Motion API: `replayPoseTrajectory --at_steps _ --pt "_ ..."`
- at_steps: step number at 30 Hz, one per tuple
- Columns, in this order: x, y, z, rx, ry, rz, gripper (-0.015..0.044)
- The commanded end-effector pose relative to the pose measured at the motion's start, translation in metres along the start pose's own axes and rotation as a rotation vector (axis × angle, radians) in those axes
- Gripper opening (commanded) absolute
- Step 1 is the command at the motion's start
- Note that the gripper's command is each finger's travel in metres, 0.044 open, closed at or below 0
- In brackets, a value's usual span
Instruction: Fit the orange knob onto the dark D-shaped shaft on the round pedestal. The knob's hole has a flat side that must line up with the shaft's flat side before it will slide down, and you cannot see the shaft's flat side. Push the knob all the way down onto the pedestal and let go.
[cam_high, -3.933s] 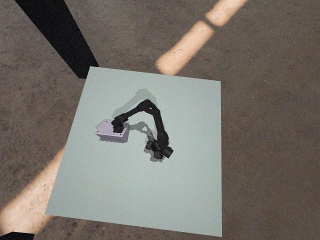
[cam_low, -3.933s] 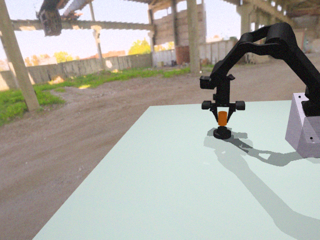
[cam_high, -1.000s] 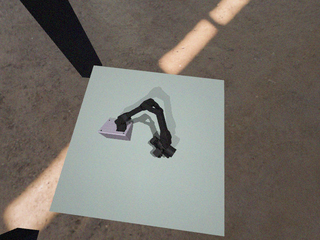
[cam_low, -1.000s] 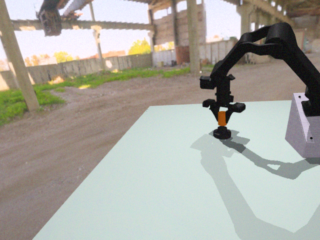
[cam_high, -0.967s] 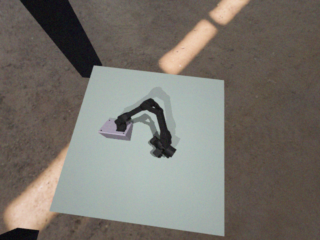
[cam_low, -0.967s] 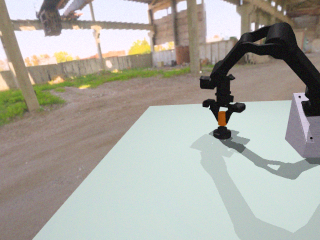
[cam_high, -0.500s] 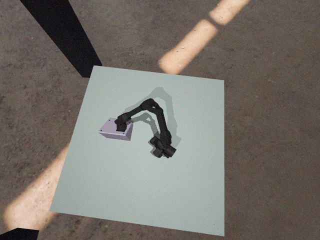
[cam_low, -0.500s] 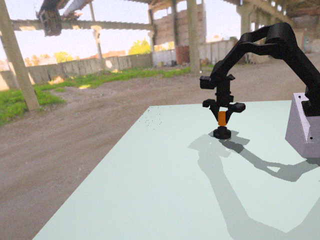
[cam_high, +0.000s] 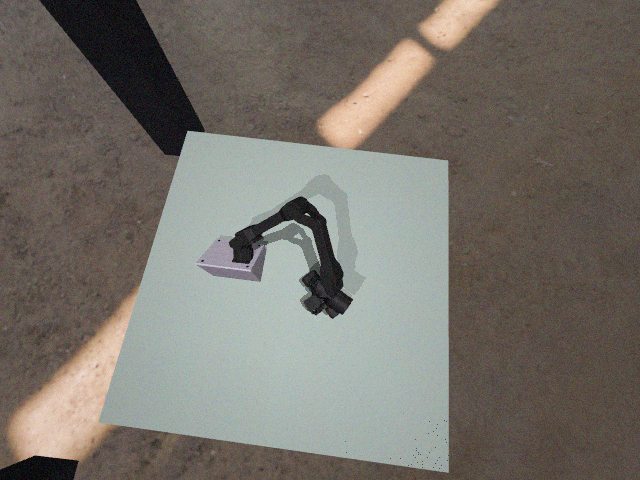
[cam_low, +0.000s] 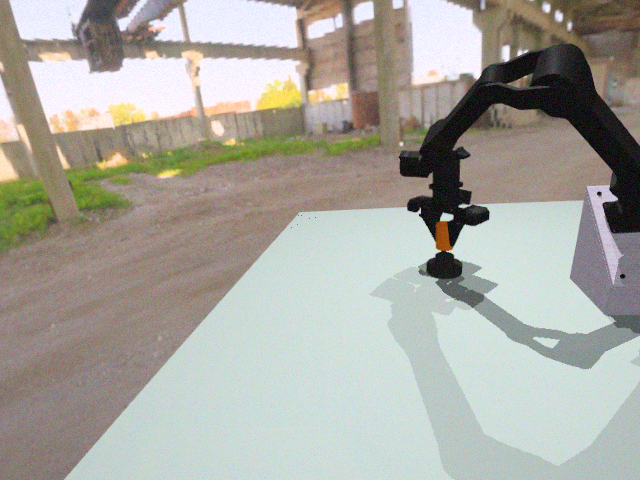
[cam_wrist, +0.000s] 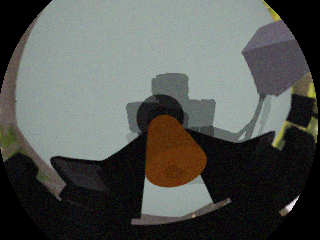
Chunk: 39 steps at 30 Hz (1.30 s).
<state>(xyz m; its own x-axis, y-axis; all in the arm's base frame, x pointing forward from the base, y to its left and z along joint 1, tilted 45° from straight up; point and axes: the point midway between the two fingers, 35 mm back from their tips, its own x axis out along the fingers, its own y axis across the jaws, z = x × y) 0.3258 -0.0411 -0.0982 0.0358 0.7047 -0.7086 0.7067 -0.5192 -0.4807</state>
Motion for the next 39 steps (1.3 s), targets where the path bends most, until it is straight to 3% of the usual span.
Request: replayPoseTrajectory --at_steps 1,39 --pt "0.0019 -0.0003 0.0008 0.039 0.000 -0.001 0.0000" --pt "0.0051 -0.0006 0.0002 0.043 0.000 -0.001 0.0000"
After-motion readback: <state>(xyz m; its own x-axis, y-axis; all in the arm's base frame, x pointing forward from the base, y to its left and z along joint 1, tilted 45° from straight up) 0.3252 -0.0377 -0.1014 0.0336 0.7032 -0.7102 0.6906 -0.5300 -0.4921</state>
